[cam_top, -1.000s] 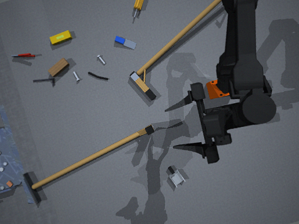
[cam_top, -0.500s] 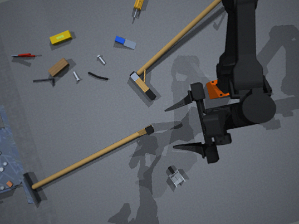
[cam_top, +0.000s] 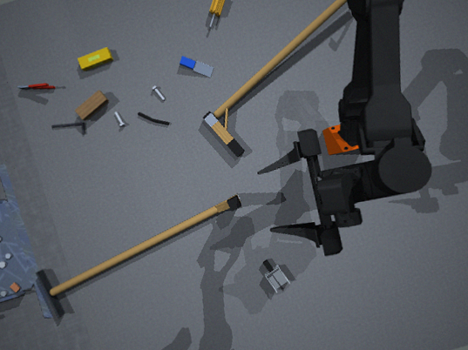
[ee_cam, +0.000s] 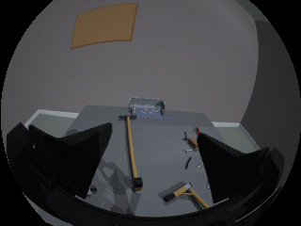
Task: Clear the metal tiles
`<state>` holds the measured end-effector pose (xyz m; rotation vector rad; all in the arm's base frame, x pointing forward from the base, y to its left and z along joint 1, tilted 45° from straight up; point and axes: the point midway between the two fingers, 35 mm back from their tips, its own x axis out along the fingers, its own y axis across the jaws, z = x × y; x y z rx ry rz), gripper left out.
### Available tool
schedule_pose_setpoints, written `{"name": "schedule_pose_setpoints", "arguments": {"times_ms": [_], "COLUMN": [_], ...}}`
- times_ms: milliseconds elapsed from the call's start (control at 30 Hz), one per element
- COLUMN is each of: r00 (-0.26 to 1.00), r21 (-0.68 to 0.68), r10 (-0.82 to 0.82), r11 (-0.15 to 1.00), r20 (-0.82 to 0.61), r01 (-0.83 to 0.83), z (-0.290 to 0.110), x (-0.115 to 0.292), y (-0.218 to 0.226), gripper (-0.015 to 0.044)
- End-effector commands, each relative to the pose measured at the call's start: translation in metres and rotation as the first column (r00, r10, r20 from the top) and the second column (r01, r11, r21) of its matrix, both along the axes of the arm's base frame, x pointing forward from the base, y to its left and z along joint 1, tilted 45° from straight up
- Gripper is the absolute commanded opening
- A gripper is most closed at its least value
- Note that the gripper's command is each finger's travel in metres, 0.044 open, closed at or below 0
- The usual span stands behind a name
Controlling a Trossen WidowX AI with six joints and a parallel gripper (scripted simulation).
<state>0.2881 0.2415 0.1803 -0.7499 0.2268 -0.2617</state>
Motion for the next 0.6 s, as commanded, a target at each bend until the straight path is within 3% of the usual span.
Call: {"name": "schedule_pose_setpoints", "arguments": {"times_ms": [0, 567], "r00": [1.000, 0.985], "r21": [-0.020, -0.113], "r10": [0.002, -0.020], "r11": [1.000, 0.994], "r20": [-0.022, -0.171], "r01": [-0.003, 0.001], "z": [-0.002, -0.023], "x": [0.008, 0.065], "y": [0.002, 0.007], "gripper": [0.0440, 0.0440]}}
